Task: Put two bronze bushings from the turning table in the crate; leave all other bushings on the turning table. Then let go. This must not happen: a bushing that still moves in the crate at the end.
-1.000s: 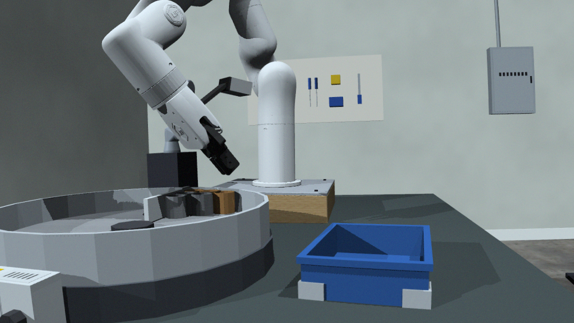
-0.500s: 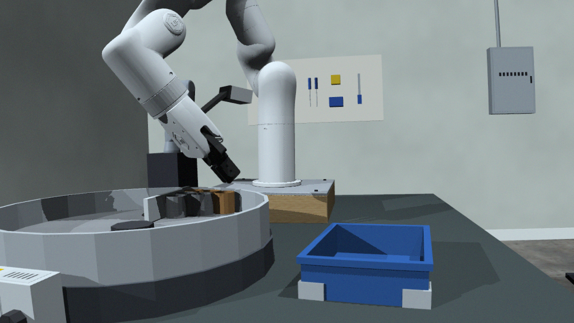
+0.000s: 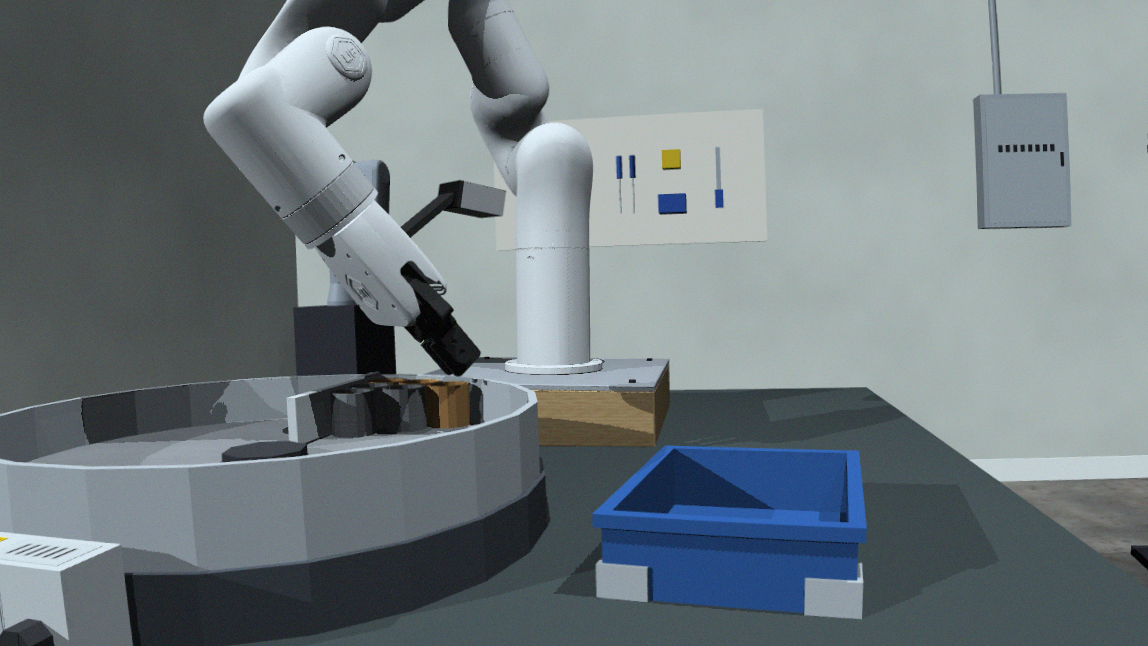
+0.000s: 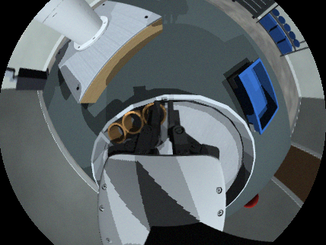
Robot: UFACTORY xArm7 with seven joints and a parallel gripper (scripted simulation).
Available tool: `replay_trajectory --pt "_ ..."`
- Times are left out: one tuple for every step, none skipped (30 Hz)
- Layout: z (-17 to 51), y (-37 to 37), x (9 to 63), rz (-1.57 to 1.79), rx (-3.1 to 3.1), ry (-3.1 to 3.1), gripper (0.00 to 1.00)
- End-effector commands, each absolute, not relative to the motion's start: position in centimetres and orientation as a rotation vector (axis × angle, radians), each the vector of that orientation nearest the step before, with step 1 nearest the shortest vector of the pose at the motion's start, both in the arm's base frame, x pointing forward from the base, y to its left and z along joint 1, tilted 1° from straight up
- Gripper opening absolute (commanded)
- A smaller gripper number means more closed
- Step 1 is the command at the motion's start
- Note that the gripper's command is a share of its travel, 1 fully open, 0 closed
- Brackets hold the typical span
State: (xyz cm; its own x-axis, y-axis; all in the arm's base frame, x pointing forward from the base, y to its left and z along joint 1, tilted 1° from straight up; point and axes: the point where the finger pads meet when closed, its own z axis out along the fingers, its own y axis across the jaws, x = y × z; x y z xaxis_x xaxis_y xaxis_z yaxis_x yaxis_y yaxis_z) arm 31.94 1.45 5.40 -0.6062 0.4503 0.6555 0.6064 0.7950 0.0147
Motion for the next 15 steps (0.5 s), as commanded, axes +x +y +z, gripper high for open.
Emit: replay_trajectory --pt "5.17 1.44 32.03 -0.310 -0.778 -2.327 0.10" --pt "5.07 1.45 32.03 -0.310 -0.778 -2.327 0.10" --pt "5.00 1.45 32.03 -0.310 -0.778 -2.327 0.10" --pt "4.97 1.45 32.03 -0.310 -0.778 -2.327 0.10" --pt "4.96 1.45 32.03 -0.310 -0.778 -2.327 0.10" --pt "4.96 1.45 32.03 -0.310 -0.778 -2.327 0.10" --pt "4.96 1.45 32.03 -0.310 -0.778 -2.327 0.10" --pt "4.96 1.45 32.03 -0.310 -0.778 -2.327 0.10" --pt "4.96 1.45 32.03 -0.310 -0.778 -2.327 0.10" --pt "4.96 1.45 32.03 -0.310 -0.778 -2.327 0.10" --pt "4.96 1.45 32.03 -0.310 -0.778 -2.327 0.10" --pt "4.96 1.45 32.03 -0.310 -0.778 -2.327 0.10" --pt "4.96 1.45 32.03 -0.310 -0.778 -2.327 0.10" --pt "4.96 1.45 32.03 -0.310 -0.778 -2.327 0.10" --pt "4.96 1.45 32.03 -0.310 -0.778 -2.327 0.10"
